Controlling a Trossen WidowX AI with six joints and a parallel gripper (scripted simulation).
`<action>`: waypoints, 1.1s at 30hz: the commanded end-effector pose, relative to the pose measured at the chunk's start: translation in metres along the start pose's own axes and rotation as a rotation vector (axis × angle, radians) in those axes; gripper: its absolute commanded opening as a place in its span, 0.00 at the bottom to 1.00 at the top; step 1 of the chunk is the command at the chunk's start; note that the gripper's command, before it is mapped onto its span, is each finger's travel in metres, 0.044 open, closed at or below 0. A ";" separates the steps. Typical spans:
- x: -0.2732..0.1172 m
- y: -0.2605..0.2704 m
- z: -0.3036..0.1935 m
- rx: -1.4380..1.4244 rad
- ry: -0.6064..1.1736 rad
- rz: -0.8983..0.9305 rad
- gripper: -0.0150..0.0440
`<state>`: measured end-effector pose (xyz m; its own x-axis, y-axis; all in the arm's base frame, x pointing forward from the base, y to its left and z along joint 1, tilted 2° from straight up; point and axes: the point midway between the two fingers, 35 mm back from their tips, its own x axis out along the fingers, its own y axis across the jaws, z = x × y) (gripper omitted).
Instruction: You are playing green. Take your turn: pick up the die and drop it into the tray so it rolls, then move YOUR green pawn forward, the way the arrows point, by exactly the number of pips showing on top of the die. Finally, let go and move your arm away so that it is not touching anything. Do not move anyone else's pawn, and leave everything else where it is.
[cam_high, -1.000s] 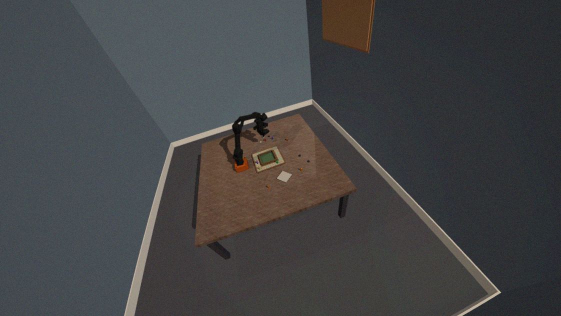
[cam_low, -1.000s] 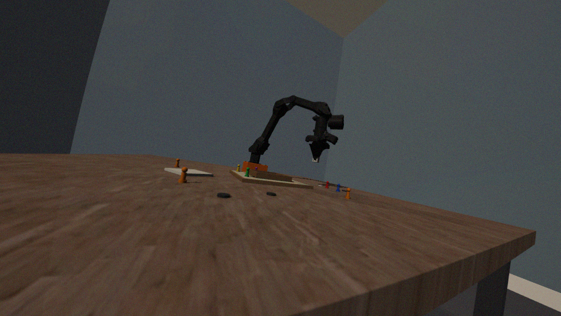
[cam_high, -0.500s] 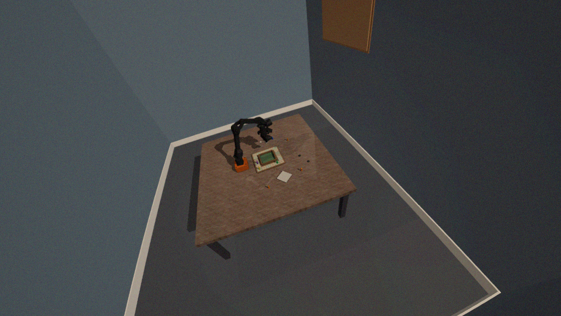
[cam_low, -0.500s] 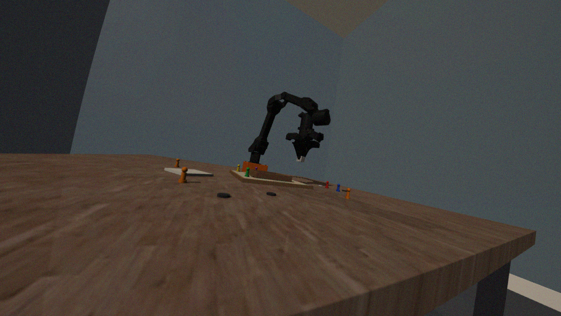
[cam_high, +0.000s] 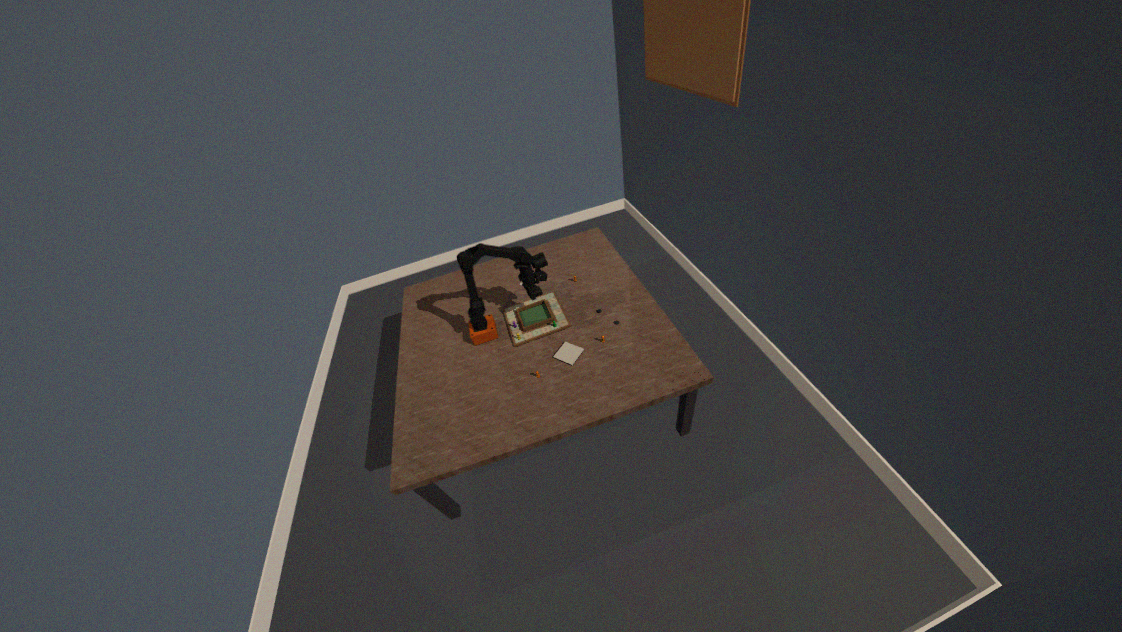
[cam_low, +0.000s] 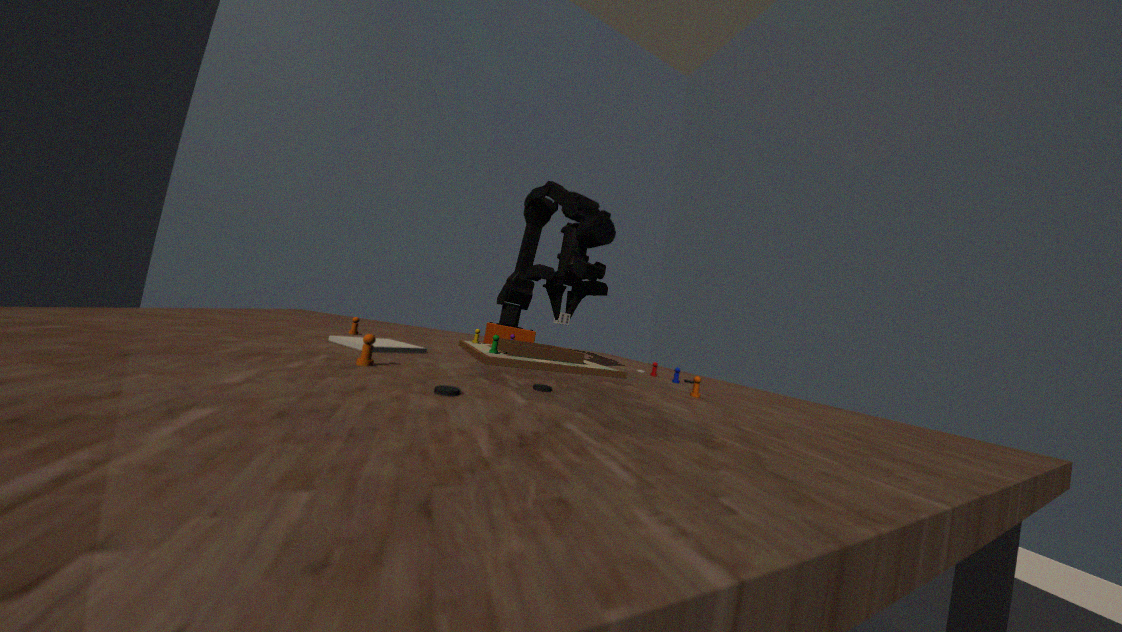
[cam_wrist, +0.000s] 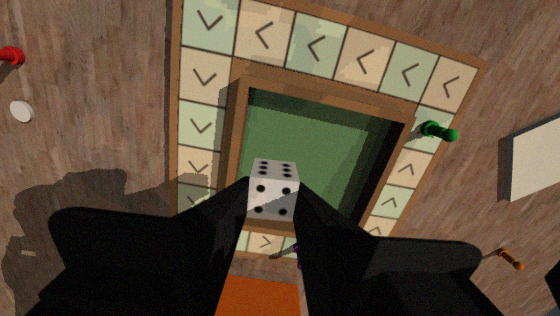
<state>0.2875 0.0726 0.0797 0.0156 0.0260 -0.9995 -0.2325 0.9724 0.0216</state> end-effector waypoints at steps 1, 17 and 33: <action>0.003 -0.018 -0.011 0.052 -0.011 0.003 0.25; 0.017 -0.037 -0.019 0.118 -0.297 -0.024 0.25; 0.025 -0.039 -0.016 0.115 -0.835 -0.048 0.25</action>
<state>0.2832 0.0317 0.0510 0.6698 0.0902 -0.7370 -0.1147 0.9932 0.0173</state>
